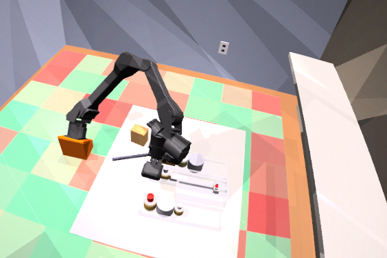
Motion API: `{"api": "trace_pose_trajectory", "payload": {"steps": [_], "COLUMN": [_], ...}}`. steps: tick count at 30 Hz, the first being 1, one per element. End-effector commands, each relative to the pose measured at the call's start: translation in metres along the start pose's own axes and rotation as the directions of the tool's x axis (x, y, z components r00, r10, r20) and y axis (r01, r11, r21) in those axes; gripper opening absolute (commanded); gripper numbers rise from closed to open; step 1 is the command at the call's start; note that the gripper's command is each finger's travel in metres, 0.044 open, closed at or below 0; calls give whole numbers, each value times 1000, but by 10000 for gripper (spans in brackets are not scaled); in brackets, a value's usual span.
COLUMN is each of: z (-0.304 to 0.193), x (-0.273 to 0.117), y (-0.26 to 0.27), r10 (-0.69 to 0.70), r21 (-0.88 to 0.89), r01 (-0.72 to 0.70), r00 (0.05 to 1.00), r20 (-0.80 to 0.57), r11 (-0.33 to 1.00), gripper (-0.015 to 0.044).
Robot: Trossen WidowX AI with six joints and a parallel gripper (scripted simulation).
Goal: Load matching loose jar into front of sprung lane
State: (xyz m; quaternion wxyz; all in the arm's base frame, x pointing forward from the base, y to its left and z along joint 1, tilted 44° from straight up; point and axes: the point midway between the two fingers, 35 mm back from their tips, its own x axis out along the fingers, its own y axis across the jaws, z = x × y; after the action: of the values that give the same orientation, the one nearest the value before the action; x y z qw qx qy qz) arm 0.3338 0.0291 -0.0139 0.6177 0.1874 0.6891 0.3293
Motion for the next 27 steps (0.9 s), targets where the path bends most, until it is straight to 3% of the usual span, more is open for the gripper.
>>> {"api": "trace_pose_trajectory", "payload": {"steps": [1,27], "z": [9,12], "x": [-3,-5], "y": [4,4], "r10": [8,8], "r21": [-16,-16], "r01": [-8,-8], "r00": [1000,1000], "r20": [24,24], "r11": [1000,1000], "gripper": [0,0]}}
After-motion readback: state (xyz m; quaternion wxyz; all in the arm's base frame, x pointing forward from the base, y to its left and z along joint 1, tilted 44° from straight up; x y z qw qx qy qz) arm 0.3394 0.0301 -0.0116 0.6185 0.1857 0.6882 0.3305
